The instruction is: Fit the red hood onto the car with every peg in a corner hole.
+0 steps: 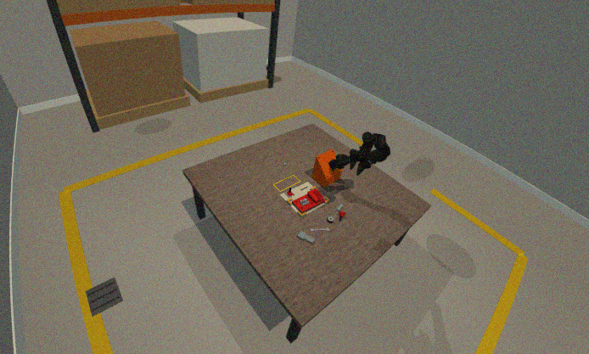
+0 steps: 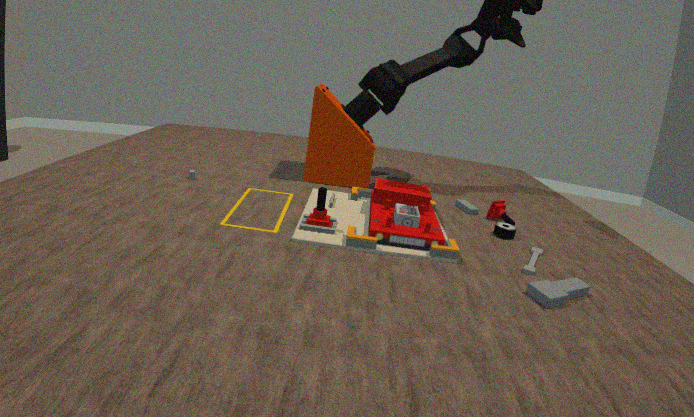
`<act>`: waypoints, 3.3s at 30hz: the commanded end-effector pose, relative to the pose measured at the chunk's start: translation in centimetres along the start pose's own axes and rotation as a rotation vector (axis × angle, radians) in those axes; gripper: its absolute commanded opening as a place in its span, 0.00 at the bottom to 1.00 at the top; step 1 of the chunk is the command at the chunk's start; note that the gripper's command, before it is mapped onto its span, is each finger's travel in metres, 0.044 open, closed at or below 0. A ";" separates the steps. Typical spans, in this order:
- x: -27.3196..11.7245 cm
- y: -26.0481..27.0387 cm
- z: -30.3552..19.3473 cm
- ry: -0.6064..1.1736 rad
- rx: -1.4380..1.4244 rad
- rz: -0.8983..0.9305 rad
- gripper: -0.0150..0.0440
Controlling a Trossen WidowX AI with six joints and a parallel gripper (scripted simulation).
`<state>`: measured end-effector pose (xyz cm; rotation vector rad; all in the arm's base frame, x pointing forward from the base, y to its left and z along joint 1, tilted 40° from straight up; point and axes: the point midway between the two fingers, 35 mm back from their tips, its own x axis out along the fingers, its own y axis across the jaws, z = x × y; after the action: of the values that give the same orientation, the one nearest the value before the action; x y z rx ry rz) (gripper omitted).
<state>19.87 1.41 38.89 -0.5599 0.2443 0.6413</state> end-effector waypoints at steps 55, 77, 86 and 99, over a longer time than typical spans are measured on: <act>18.9 12.0 -25.3 0.315 0.028 0.740 1.00; 20.3 13.4 -26.1 0.313 0.028 0.740 1.00; 20.8 14.0 -26.5 0.312 0.029 0.740 1.00; 21.2 14.3 -26.6 0.312 0.029 0.740 1.00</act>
<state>26.19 6.32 3.04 -0.5391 0.7690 1.2651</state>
